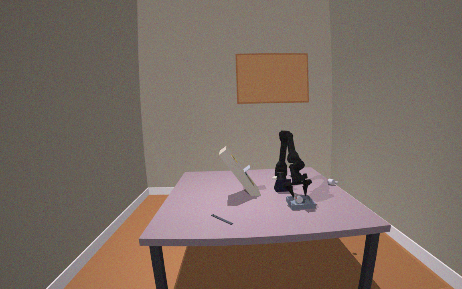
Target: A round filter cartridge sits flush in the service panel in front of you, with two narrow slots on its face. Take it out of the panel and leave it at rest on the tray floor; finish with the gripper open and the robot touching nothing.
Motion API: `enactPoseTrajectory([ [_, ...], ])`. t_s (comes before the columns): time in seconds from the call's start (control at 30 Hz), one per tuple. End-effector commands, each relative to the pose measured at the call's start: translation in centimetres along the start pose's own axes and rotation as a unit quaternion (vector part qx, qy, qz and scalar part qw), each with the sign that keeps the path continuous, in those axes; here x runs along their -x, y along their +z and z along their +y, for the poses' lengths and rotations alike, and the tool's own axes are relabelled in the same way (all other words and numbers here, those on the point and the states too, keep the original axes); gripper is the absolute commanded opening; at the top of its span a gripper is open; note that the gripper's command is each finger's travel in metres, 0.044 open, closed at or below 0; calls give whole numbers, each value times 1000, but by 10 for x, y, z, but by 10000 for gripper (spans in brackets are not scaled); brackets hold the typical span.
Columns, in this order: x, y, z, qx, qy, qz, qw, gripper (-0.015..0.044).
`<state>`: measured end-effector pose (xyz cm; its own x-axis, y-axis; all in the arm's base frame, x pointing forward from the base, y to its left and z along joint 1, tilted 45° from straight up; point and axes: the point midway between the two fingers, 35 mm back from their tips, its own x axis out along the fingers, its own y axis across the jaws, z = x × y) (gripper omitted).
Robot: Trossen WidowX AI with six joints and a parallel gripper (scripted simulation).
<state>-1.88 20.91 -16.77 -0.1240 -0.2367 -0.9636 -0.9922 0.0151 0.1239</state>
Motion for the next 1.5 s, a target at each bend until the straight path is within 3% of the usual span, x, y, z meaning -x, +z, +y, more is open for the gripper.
enactPoseTrajectory([
  [0.0,3,3,0,0,0,-2,1000,440],
  [0.2,61,34,0,0,0,0,1000,440],
  [0.27,48,28,0,-2,2,1,1000,440],
  [1.47,48,28,0,-2,2,1,1000,440],
])
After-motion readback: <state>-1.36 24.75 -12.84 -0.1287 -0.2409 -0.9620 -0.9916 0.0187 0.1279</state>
